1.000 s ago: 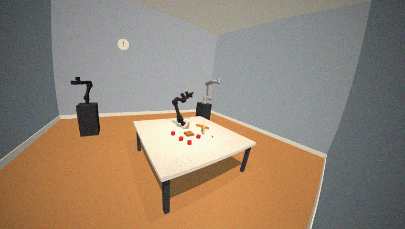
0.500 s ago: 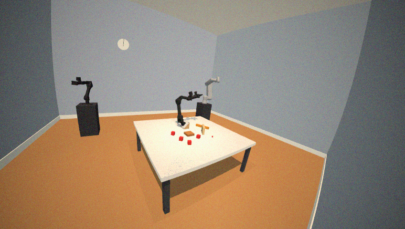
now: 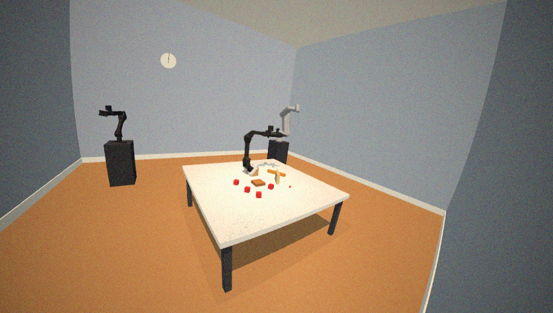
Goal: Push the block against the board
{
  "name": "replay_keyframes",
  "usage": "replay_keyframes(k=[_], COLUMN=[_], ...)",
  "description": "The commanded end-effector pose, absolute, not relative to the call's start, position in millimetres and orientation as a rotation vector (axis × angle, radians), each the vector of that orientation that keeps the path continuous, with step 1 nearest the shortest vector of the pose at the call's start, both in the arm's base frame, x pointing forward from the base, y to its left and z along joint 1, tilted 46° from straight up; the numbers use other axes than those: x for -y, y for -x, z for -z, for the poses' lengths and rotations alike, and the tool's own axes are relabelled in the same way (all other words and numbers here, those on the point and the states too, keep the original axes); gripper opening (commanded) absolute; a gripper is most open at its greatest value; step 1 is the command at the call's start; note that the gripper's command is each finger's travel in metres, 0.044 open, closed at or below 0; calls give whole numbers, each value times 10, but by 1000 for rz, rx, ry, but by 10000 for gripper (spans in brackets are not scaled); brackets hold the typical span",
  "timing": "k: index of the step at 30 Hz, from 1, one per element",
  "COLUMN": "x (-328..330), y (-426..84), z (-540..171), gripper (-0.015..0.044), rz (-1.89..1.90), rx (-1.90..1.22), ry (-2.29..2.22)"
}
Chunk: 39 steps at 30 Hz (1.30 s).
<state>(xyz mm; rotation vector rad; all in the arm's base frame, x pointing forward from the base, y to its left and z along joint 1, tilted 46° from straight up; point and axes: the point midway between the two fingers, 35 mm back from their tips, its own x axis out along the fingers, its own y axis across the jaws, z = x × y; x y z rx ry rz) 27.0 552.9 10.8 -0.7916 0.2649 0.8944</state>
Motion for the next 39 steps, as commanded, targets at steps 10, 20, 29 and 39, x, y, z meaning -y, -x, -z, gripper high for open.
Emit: replay_keyframes(k=[10,20,29,39], x=[-5078,-4499,-3815,-2994], y=[-1389,-2098,-2591,-2938], z=[329,553,675,675], gripper=[0,0,0,0], rz=[-707,-568,-444,-319], rx=[-525,-764,-1034,-1368], ry=[1039,1181,1289,1356])
